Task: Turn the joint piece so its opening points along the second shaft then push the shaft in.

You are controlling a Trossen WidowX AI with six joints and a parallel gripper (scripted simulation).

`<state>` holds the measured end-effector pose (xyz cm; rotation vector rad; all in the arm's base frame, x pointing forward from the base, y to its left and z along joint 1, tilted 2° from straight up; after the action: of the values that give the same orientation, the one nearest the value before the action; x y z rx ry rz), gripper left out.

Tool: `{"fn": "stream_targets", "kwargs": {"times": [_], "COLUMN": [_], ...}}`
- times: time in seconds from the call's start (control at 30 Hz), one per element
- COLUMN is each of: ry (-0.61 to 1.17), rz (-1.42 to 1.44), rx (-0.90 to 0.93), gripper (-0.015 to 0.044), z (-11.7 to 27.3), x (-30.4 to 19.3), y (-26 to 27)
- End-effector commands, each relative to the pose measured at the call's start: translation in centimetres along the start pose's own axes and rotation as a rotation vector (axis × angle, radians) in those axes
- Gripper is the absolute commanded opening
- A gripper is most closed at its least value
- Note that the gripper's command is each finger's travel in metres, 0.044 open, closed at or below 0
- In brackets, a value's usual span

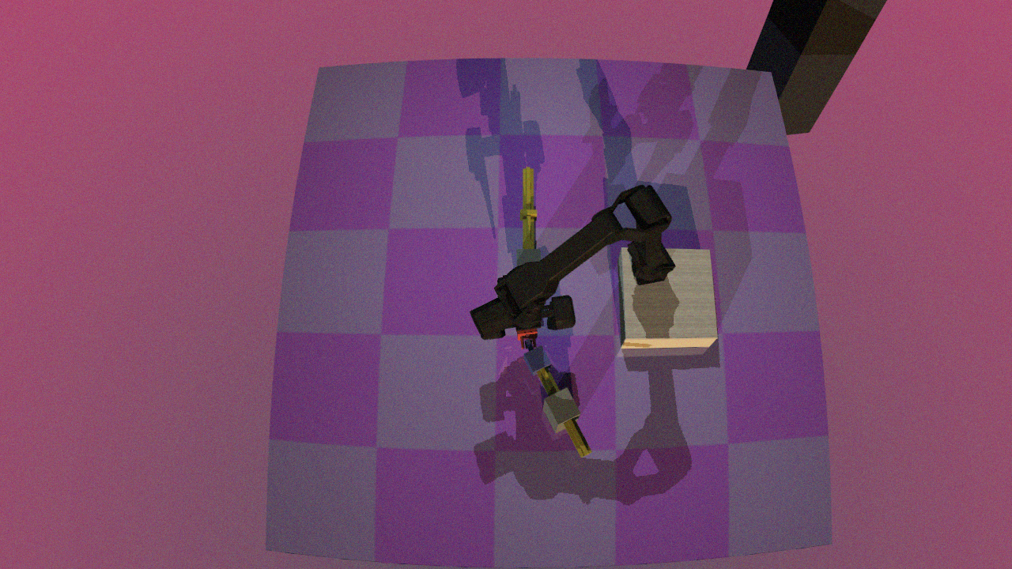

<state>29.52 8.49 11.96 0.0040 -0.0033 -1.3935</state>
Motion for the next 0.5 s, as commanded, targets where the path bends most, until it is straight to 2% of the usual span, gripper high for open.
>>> {"fn": "stream_targets", "kwargs": {"times": [0.0,0.47], "ry": [0.001,0.003], "rz": [0.093,0.576], "rx": [0.005,0.006], "gripper": [0.044,0.044], "z": [1.0,5.5], "x": [0.0,0.0], "y": [0.3,0.9]}}
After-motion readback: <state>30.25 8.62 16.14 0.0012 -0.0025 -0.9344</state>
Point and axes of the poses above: the point midway between the two fingers, 35 mm back from their tips, its own z axis back along the fingers, its own y axis across the jaws, x = y × z, the point moved 7 cm from there along z, back along the fingers, and after that the axes turned 13 degrees about z, right-handed, at the moved point
